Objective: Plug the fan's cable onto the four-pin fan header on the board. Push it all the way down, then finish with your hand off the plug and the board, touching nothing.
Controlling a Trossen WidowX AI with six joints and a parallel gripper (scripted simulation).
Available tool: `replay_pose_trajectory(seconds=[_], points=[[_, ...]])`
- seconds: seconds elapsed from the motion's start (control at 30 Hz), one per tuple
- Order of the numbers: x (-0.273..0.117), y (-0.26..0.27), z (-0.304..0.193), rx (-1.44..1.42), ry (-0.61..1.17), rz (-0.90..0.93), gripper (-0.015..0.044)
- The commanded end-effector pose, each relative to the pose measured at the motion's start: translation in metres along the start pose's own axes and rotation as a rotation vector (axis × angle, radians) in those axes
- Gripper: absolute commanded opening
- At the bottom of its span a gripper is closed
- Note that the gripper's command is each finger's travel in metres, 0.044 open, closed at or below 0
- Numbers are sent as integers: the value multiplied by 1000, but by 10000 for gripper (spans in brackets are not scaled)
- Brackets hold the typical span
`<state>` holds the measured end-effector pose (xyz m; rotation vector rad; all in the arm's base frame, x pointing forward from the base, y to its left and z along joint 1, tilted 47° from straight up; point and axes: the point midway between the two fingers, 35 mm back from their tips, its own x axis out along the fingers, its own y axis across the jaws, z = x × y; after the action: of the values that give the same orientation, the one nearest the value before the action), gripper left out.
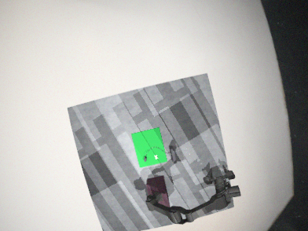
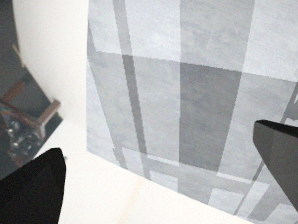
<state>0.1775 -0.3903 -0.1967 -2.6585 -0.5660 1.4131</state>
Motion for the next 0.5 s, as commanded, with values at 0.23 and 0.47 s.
replay_pose_trajectory(seconds=[0.23, 0.47], points=[[7, -34, -82, -360, -4, -90, 440], [19, -122, -186, -915, 36, -241, 440]])
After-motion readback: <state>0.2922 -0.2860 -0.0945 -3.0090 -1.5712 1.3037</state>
